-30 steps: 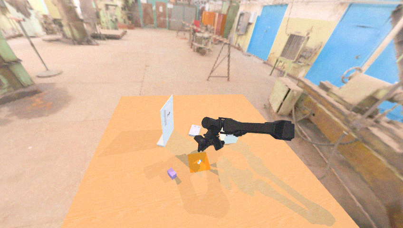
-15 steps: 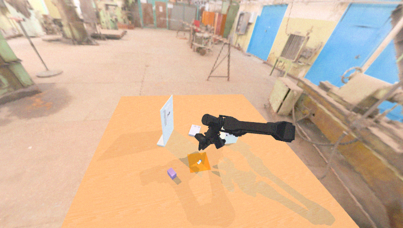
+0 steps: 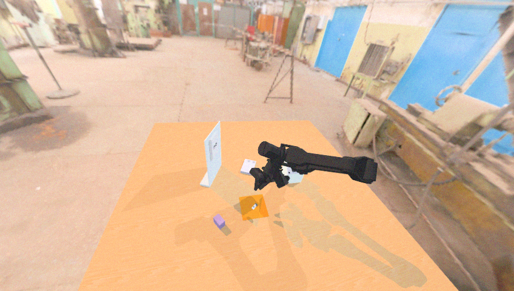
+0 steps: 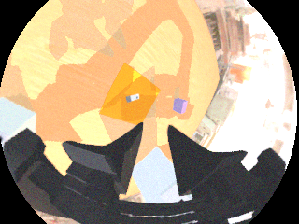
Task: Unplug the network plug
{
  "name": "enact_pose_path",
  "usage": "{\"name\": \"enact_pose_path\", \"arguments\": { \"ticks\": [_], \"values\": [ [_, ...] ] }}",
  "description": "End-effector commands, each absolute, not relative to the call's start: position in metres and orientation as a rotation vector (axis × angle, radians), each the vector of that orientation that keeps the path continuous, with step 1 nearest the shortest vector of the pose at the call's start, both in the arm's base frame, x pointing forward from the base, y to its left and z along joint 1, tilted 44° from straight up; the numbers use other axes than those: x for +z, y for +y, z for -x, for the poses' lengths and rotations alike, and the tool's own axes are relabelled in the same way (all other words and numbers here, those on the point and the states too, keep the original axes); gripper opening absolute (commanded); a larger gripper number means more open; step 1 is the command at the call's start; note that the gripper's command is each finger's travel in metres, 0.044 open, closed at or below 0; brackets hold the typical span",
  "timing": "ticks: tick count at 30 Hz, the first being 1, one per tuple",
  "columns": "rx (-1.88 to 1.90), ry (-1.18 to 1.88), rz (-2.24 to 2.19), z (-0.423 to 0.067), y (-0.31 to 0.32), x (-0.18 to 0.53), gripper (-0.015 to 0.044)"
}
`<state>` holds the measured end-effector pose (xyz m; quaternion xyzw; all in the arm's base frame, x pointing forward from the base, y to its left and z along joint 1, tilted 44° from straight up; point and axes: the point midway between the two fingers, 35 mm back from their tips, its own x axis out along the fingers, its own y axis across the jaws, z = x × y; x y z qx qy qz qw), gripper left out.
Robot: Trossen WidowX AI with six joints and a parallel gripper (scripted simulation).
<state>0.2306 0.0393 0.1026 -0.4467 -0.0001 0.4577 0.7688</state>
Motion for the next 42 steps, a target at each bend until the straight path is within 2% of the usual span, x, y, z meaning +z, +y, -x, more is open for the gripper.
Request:
{"name": "enact_pose_path", "arguments": {
  "ticks": [1,42],
  "values": [
    [0.987,-0.012,0.973,-0.23,0.037,0.109,0.0156],
    [0.995,0.008,0.976,-0.221,-0.022,0.166,0.0156]
  ]
}}
